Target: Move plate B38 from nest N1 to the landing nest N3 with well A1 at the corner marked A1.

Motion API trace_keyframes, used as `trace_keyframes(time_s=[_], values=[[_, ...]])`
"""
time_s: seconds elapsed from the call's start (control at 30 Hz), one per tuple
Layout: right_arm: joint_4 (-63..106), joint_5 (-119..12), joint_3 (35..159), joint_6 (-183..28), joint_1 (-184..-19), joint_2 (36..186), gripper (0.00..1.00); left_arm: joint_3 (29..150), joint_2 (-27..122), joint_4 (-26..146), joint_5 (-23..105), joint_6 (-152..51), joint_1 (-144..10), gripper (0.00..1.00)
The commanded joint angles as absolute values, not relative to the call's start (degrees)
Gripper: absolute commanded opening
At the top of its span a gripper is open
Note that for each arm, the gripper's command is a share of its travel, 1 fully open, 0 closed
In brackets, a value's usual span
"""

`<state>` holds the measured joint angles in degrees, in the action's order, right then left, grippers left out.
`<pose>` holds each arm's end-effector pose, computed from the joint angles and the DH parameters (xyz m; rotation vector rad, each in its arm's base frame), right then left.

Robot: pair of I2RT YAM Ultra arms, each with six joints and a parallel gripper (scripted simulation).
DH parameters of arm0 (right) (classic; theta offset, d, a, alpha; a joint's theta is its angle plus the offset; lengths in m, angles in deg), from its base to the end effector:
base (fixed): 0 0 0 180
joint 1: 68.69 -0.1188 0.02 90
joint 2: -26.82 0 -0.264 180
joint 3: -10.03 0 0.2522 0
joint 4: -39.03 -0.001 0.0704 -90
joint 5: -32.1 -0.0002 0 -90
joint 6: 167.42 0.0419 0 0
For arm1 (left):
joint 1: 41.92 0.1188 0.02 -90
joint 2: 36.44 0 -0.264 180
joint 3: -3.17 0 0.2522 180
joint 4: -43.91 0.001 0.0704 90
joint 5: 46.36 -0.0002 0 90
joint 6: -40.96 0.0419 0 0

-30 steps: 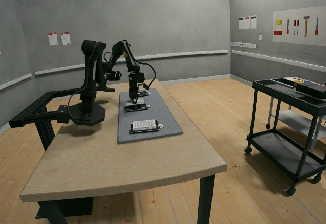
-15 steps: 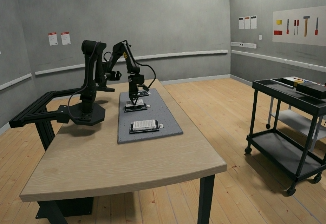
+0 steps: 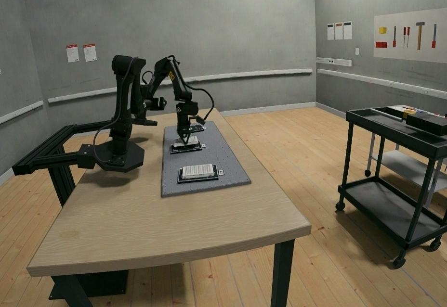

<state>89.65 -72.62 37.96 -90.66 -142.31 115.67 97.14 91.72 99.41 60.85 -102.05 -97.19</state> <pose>0.0787 0.2337 0.1423 -1.0758 1.4134 0.5441 0.2344 -0.3146 0.0742 0.0557 2.8840 0.2494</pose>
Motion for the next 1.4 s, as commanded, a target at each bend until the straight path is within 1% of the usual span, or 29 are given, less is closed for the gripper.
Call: trace_keyframes(time_s=[0.0, 0.37, 1.03, 1.3, 1.33, 1.37], values=[[90.71, -71.79, 39.73, -91.26, -142.66, 115.67, 1.00, 97.76, 92.25, 98.54, 61.94, -101.46, -97.64, 0.81], [90.71, -71.79, 39.73, -91.26, -142.66, 115.67, 1.00, 97.33, 91.38, 99.78, 60.74, -102.03, -97.32, 0.81], [90.71, -71.79, 39.73, -91.26, -142.66, 115.67, 1.00, 95.00, 95.87, 92.91, 61.29, -99.87, -95.57, 0.81], [90.71, -71.79, 39.73, -91.26, -142.66, 115.67, 1.00, 96.66, 94.78, 95.23, 61.26, -100.64, -96.16, 0.81], [90.71, -71.79, 39.73, -91.26, -142.66, 115.67, 1.00, 96.66, 94.78, 95.23, 61.26, -100.64, -96.16, 0.92], [90.71, -71.79, 39.73, -91.26, -142.66, 115.67, 1.00, 96.66, 94.78, 95.23, 61.23, -100.64, -96.16, 1.00]])
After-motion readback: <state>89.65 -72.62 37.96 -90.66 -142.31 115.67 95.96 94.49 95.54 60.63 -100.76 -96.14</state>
